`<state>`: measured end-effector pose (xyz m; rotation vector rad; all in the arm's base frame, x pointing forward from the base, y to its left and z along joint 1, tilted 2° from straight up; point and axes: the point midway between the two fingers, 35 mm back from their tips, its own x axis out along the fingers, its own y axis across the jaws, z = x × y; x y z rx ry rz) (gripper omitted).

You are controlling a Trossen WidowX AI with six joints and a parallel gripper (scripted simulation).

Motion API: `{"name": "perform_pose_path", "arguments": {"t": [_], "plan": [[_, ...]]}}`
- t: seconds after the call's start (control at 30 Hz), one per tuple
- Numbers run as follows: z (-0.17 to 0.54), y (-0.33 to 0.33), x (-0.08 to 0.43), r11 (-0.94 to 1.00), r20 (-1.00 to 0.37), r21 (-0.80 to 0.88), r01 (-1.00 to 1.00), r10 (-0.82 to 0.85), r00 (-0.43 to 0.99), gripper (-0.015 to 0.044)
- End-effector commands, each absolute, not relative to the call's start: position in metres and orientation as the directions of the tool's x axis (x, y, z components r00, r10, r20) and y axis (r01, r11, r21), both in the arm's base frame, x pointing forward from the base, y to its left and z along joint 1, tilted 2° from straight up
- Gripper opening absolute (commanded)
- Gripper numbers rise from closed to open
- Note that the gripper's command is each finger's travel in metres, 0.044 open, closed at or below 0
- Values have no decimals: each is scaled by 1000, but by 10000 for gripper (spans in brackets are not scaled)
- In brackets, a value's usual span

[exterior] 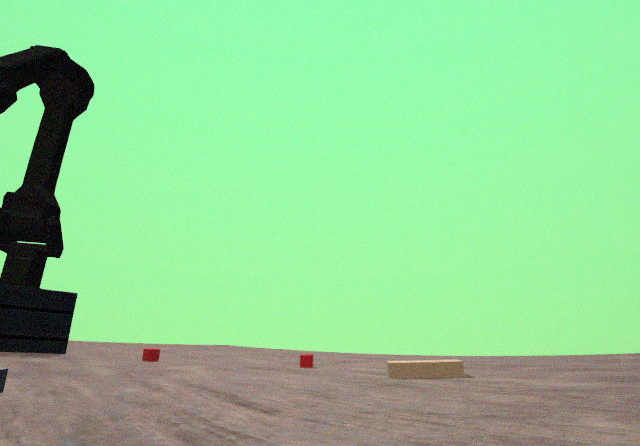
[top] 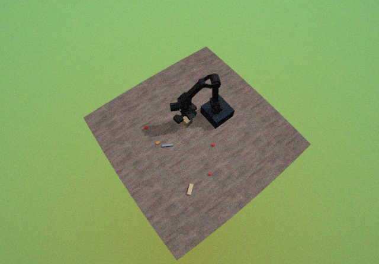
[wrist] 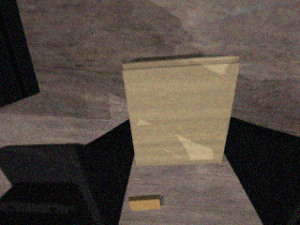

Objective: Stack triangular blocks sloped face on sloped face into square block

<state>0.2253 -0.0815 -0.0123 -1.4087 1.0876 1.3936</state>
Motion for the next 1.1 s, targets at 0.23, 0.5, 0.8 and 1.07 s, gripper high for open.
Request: {"name": "perform_pose_path", "arguments": {"t": [0.23, 0.5, 0.8, 1.07], "plan": [[-14, -80, 226, -254, -1000, 2, -967, -12, 2, 0], [-14, -81, 225, -257, -1000, 4, -966, -15, -1, 0], [-14, -81, 225, -257, -1000, 5, -966, -15, -1, 79], [-14, -81, 225, -257, -1000, 5, -966, -15, -1, 289]]}}
